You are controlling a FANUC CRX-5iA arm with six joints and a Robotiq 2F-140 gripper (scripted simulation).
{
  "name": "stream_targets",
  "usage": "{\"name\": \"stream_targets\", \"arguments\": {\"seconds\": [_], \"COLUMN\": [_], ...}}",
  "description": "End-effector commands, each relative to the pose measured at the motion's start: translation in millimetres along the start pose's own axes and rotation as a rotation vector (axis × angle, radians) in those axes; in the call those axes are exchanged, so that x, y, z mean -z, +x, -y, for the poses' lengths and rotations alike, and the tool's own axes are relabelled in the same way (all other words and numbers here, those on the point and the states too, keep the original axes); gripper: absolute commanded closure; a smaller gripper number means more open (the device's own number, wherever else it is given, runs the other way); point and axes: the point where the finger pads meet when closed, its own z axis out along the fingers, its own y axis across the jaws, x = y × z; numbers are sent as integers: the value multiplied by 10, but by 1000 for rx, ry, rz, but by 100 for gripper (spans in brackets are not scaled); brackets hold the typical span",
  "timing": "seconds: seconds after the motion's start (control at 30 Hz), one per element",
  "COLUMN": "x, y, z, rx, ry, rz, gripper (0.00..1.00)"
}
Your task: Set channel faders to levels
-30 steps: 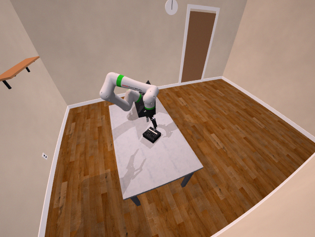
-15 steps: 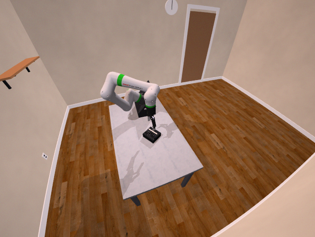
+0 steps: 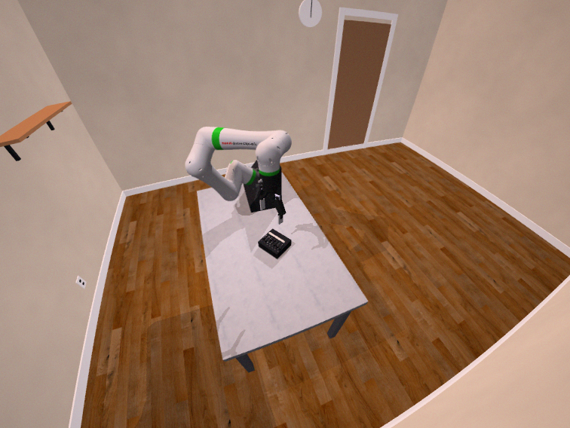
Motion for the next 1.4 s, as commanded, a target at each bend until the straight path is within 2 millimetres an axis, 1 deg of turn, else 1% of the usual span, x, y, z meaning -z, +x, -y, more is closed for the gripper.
{"name": "stream_targets", "arguments": {"seconds": [0.0,0.03,0.07,0.13,0.17,0.2,0.23,0.27,0.3,0.33,0.37,0.4,0.47,1.37], "x": [473,473,738,738,969,969,1158,1158,1301,1301,1398,1454,1481,1481], "y": [-129,-129,-193,-193,-246,-246,-287,-287,-317,-317,-337,-348,-353,-353], "z": [-43,-43,-24,-24,8,8,46,46,82,82,110,128,137,137], "rx": [128,128,200,200,265,265,320,320,364,364,394,412,420,420], "ry": [26,26,26,26,26,26,26,26,25,25,24,24,23,23], "rz": [-12,-12,-20,-20,-28,-28,-37,-37,-44,-44,-49,-52,-54,-54], "gripper": [0,0,0,0,0,0,0,0,0,0,0,0,0,0]}}
